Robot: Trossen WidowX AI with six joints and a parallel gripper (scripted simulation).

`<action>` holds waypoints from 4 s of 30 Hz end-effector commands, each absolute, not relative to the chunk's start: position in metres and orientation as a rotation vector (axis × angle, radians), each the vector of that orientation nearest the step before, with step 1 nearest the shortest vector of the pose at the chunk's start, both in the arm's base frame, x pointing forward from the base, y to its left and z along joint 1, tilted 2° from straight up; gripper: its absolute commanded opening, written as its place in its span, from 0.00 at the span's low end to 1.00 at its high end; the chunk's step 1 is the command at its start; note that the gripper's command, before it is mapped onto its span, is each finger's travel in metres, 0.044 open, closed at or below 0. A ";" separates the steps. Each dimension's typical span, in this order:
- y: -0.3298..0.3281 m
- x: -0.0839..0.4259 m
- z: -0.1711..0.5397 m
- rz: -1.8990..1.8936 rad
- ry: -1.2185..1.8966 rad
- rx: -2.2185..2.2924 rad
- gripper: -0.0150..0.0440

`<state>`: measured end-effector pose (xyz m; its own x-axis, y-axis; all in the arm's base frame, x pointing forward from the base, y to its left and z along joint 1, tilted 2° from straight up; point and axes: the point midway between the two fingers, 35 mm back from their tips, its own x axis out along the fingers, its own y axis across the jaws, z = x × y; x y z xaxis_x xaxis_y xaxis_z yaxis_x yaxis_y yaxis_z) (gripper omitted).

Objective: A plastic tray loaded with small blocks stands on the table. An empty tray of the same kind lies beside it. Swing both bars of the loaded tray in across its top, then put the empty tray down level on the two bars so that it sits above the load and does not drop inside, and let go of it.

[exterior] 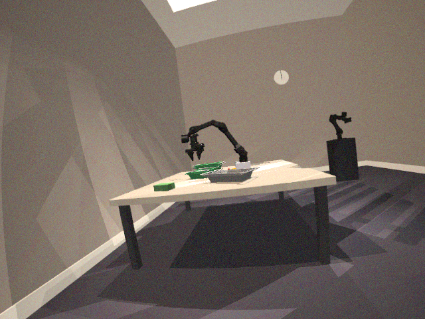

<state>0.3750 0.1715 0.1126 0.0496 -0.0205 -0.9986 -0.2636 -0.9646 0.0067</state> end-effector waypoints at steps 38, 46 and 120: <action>0.306 0.144 0.067 0.571 1.486 -0.585 1.00; 0.307 0.103 0.060 0.296 1.547 -0.307 1.00; 0.291 0.023 -0.041 -0.291 1.555 0.273 0.63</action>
